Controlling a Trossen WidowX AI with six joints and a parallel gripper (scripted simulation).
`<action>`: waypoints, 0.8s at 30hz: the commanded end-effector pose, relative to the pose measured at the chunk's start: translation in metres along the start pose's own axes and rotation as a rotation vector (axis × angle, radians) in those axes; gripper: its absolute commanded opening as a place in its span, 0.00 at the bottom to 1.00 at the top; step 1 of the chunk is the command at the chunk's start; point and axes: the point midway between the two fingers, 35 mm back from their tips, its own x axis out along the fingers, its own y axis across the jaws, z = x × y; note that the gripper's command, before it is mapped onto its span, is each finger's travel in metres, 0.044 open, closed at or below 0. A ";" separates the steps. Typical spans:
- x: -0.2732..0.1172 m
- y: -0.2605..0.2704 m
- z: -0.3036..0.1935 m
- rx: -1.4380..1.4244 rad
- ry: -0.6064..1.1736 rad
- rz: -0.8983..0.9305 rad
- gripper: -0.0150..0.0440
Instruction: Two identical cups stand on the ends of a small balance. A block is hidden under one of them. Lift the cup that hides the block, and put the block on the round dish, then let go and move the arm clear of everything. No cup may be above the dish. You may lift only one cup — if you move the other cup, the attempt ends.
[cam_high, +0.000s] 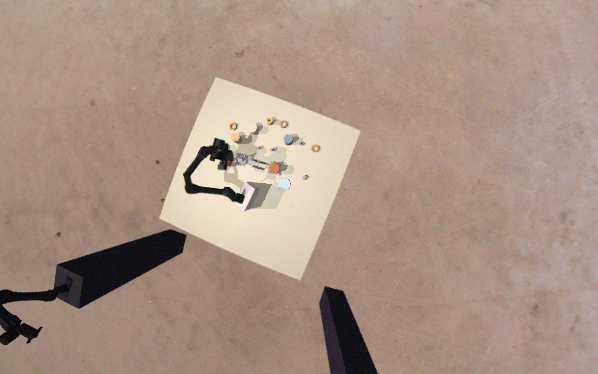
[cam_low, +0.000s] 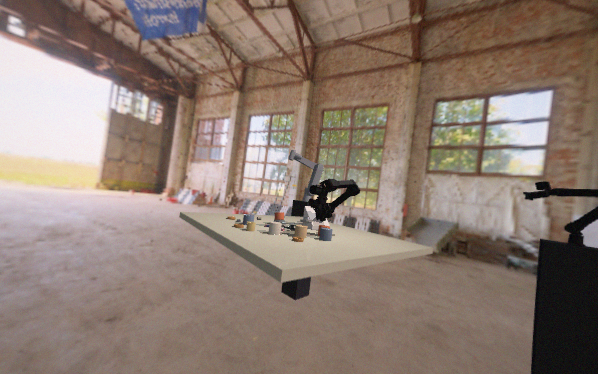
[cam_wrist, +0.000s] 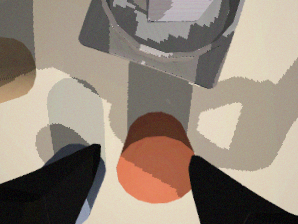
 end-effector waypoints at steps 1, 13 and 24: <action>-0.012 0.005 0.043 -0.078 -0.016 -0.022 0.69; -0.034 0.000 0.096 -0.197 0.005 -0.036 0.69; -0.019 0.000 0.096 -0.197 0.005 -0.035 0.69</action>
